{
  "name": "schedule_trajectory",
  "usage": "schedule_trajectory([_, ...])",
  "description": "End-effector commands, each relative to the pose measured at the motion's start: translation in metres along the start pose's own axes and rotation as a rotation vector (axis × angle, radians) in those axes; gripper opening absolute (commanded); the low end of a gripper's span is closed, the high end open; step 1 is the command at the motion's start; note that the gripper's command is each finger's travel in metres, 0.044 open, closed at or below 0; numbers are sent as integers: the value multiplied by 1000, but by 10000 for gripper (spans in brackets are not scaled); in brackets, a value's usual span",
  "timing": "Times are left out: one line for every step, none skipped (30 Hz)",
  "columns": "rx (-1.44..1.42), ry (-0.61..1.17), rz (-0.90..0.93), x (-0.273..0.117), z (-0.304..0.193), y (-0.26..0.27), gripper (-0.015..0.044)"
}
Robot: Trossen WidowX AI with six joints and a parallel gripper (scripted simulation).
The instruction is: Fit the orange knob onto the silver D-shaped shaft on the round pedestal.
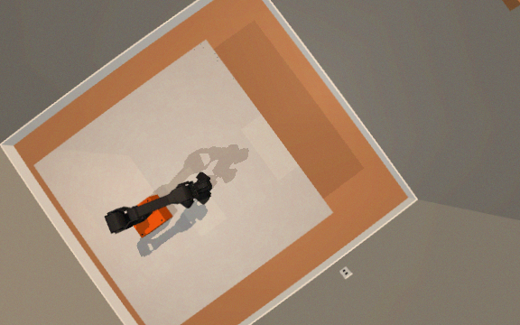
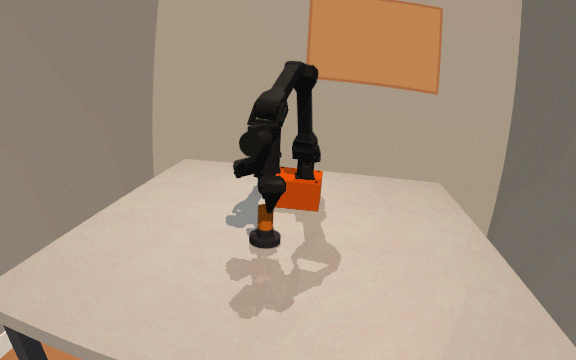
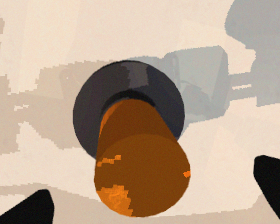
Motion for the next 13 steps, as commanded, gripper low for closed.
schedule_trajectory([-3, -12, 35, -43, 0, -1, 440])
schedule_trajectory([-3, -12, 35, -43, 0, -1, 440])
schedule_trajectory([-3, -12, 35, -43, 0, -1, 440])
schedule_trajectory([-3, -12, 35, -43, 0, 0, 440])
schedule_trajectory([-3, -12, 36, -44, 1, 3, 440])
schedule_trajectory([-3, -12, 36, -44, 1, 4, 440])
schedule_trajectory([-3, -12, 36, -44, 1, 4, 440])
schedule_trajectory([-3, -12, 36, -44, 1, 4, 440])
schedule_trajectory([-3, -12, 36, -44, 1, 4, 440])
schedule_trajectory([-3, -12, 36, -44, 1, 4, 440])
schedule_trajectory([-3, -12, 36, -44, 1, 4, 440])
schedule_trajectory([-3, -12, 36, -44, 1, 4, 440])
schedule_trajectory([-3, -12, 36, -44, 1, 4, 440])
Point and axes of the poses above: the point midway between the two fingers, 35 mm back from their tips, its own x axis out along the fingers, its own y axis across the jaws, z = x × y, the point moved 8 cm from there along -x, back along the fingers, and after that the axes turned 12 degrees about x, right-handed, at the moved point
